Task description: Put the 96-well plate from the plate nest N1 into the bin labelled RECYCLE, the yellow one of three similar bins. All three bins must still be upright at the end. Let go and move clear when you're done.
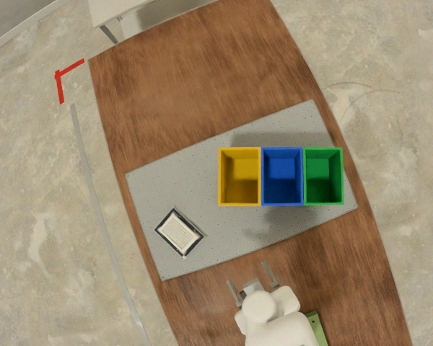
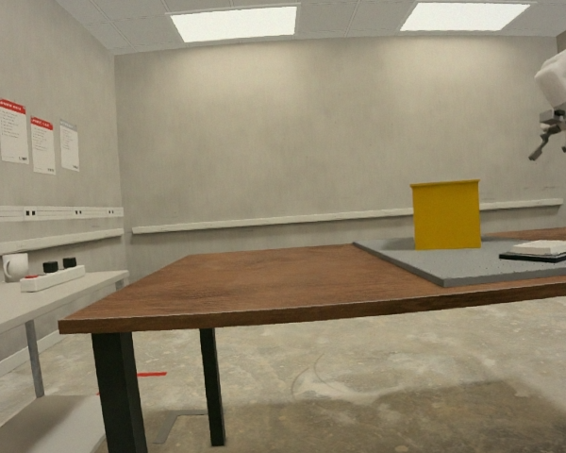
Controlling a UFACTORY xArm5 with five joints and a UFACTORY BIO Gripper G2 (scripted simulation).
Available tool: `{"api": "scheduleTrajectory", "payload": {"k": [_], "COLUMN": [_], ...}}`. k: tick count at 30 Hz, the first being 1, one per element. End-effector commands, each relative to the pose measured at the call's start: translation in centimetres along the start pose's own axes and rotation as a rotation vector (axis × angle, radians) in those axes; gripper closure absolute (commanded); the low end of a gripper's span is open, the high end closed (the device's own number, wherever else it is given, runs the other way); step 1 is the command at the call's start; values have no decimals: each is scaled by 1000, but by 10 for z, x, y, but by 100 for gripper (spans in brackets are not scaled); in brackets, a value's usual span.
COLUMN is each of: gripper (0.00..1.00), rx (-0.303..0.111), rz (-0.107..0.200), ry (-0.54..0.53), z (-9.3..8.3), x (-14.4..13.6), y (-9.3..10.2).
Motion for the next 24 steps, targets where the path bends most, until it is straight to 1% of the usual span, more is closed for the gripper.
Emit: {"api": "scheduleTrajectory", "payload": {"k": [1, 4, 7, 10, 12, 14, 15, 17, 19, 22, 24], "gripper": [63, 63, 63, 63, 63, 63, 63, 63, 63, 63, 63], "rx": [2, 2, 2, -97, -97, -97, -131, -131, -191, -191, -191], "rz": [9, 9, 9, -5, -6, -6, -7, -7, -9, -9, -9], "ry": [-4, -4, -4, -9, -9, -9, -12, -12, -19, -19, -19], "z": [-4, -7, -7, 2, 7, 7, 9, 9, 13, 18, 18], "x": [7, 11, 12, 7, 5, 5, 4, 4, 2, 0, 0], "y": [22, 37, 38, 45, 53, 53, 56, 56, 63, 75, 75]}}
Point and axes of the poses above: the point midway between the two finger pads, its own z axis out along the fingers, its own x axis across the jaws, y = z × x, the point moved 4 cm from there along -z, back along the fingers, and after that the axes turned 14 degrees about z, right-handed, at the moved point
